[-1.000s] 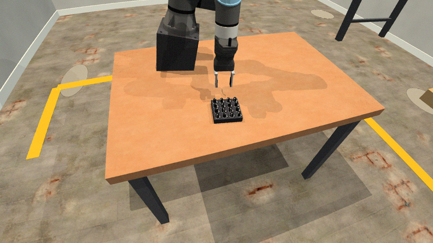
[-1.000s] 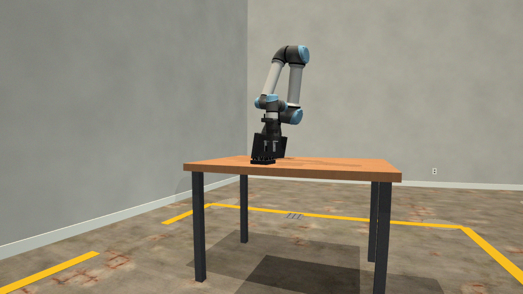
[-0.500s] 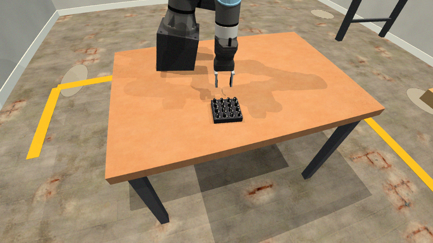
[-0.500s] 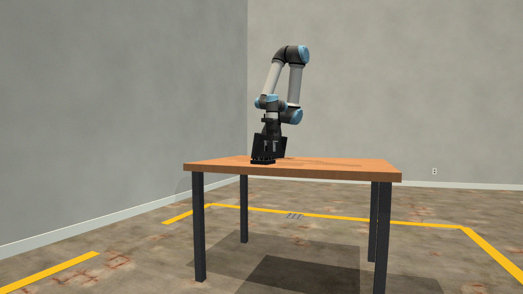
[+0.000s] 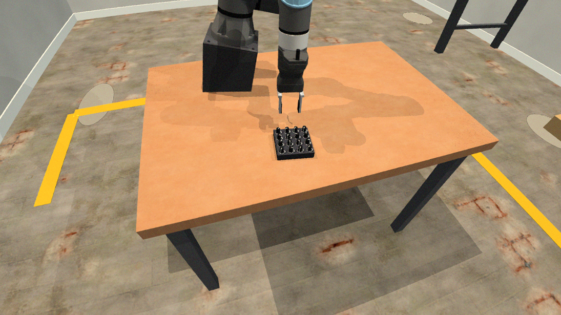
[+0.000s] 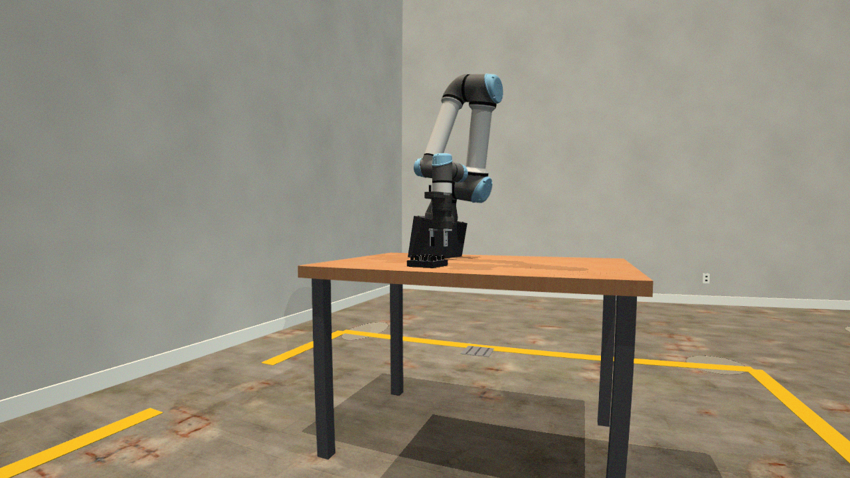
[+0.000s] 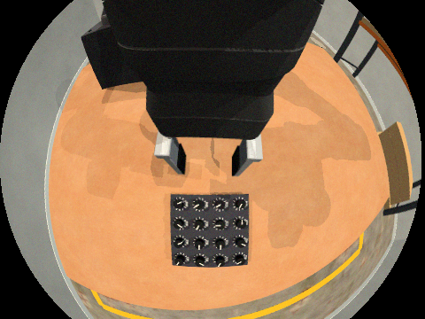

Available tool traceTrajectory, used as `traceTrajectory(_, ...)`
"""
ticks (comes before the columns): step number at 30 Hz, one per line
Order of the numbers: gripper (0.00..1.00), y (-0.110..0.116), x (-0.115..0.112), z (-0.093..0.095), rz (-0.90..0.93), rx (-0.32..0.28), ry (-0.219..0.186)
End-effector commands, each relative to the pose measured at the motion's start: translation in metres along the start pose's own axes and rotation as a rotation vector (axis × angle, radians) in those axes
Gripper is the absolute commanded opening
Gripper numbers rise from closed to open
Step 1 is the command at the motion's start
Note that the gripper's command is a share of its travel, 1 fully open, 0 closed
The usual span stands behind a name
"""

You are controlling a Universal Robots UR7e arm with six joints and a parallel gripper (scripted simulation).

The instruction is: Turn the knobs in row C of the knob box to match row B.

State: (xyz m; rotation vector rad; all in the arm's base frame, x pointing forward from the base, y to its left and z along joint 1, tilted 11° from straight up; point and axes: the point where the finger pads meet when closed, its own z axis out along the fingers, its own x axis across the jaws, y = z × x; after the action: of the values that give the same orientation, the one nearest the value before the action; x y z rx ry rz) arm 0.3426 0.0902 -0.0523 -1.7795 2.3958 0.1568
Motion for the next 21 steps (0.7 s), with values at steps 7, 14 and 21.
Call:
traceTrajectory(7,1.00,-0.005,0.000,-0.001,0.043,0.001,0.000)
traceTrajectory(14,1.00,-0.013,0.001,-0.002,0.124,0.001,0.000)
traceTrajectory(21,1.00,-0.030,0.001,-0.004,0.314,0.001,0.000)
